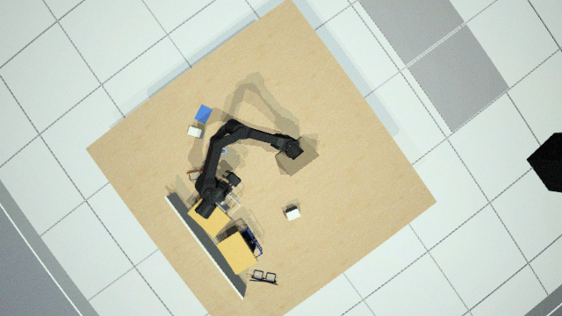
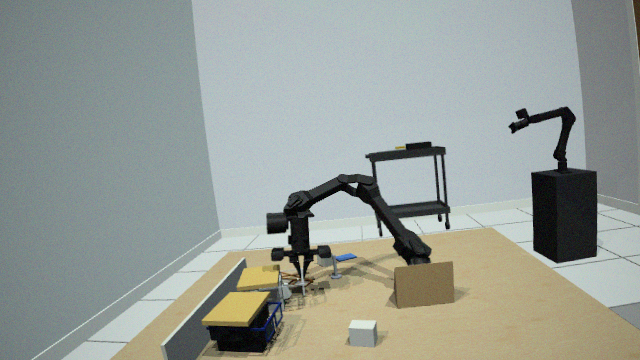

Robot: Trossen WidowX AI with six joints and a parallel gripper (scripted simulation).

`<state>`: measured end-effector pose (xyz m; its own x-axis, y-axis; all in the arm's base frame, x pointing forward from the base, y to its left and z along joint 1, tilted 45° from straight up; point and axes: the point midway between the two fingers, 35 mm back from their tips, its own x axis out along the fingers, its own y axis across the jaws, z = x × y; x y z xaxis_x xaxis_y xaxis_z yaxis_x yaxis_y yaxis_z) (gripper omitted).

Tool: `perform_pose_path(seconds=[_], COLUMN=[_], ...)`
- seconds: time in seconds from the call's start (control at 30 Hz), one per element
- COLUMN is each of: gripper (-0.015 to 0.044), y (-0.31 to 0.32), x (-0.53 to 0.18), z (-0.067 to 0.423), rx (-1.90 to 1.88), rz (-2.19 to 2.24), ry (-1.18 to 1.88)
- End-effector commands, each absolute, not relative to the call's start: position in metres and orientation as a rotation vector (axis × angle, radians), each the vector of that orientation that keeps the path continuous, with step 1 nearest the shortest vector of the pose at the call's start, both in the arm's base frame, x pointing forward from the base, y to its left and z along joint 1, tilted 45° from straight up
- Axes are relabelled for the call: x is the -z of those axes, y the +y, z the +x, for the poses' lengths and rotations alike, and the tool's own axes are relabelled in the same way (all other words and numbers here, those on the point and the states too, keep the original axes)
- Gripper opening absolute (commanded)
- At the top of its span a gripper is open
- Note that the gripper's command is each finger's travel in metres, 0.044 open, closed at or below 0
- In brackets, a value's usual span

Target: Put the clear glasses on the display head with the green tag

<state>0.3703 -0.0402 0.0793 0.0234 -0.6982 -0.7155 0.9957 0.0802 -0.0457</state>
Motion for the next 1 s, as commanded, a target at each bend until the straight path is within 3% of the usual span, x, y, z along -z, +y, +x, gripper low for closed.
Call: perform_pose_path(seconds=[0.0, 0.97], gripper=[0.0, 0.0], y=[-0.04, -0.04], x=[-0.08, -0.077], z=[0.377, 0.408], rx=[1.419, 1.418], rz=[0.558, 0.559], ry=[0.674, 0.672])
